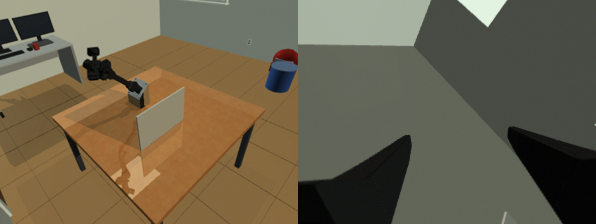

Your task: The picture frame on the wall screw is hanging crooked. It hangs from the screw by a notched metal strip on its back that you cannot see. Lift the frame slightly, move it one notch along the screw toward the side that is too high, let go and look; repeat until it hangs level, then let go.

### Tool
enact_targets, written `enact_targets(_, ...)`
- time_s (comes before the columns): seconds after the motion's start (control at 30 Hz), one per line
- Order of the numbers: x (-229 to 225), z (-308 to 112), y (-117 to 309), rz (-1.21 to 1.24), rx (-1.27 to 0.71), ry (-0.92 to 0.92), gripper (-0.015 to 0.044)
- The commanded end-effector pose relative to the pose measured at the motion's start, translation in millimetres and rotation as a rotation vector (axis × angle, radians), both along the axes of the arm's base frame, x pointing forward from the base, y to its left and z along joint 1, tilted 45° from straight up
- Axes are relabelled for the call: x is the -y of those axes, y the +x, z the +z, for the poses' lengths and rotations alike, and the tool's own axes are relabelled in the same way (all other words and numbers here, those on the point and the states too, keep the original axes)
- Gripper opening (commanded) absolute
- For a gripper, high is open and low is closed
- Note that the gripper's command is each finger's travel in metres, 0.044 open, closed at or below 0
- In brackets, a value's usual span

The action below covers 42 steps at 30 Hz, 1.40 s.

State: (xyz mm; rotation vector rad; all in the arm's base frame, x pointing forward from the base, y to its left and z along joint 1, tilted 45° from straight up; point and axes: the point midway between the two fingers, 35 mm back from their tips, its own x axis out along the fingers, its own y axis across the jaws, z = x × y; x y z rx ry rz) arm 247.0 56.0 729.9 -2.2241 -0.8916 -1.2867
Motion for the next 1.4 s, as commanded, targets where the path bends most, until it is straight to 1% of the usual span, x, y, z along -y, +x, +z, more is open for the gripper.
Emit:
enact_targets(0.0,0,-1,0,0.014,-0.010,0.008,0.0374)
enact_targets(0.07,-1,-11,4,0.129,-0.091,0.077,0.0321)
enact_targets(0.13,-3,-27,9,0.300,-0.213,0.189,0.0269)
enact_targets(0.17,-4,-36,12,0.384,-0.271,0.248,0.0260)
enact_targets(0.43,-13,-125,25,0.997,-0.685,0.785,0.0260)
enact_targets(0.7,-18,-181,27,1.266,-0.841,1.107,0.0260)
enact_targets(0.97,-22,-248,25,1.519,-0.947,1.490,0.0260)
enact_targets(1.17,-24,-304,21,1.685,-0.970,1.813,0.0260)
enact_targets(1.37,-24,-364,15,1.823,-0.925,2.158,0.0260)
